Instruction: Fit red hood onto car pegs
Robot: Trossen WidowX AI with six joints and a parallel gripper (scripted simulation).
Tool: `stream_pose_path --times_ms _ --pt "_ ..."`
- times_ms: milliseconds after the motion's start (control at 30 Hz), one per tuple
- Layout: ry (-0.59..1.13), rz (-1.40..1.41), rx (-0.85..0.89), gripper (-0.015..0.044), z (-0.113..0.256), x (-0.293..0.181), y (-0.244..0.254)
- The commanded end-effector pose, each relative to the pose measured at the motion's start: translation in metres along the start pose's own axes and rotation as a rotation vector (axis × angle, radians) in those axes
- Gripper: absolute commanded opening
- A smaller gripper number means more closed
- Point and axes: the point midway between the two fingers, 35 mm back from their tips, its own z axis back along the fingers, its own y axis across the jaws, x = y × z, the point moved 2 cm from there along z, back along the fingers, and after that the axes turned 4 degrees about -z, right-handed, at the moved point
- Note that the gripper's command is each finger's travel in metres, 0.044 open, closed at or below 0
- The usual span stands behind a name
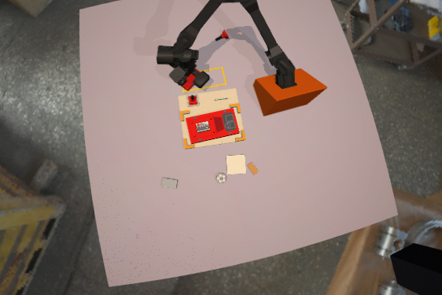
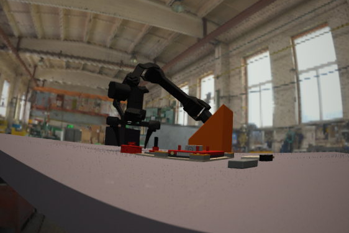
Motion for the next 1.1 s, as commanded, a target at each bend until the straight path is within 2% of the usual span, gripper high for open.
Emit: stream_pose_path --times_ms 0,500,600,933,1067 --pt "-0.003 0.006 0.002 0.044 -0.002 0.0004 0.0005" --pt "-0.002 0.006 0.002 0.044 -0.0094 0.0002 0.0005" --pt "0.0 0.0 0.0 0.0361 -0.0078 -0.0001 0.0001" --pt "0.0 0.0 0.0 0.0295 -0.0078 -0.0001 0.0001" --pt "0.0 0.001 0.0 0.019 -0.0052 0.0001 0.0003"
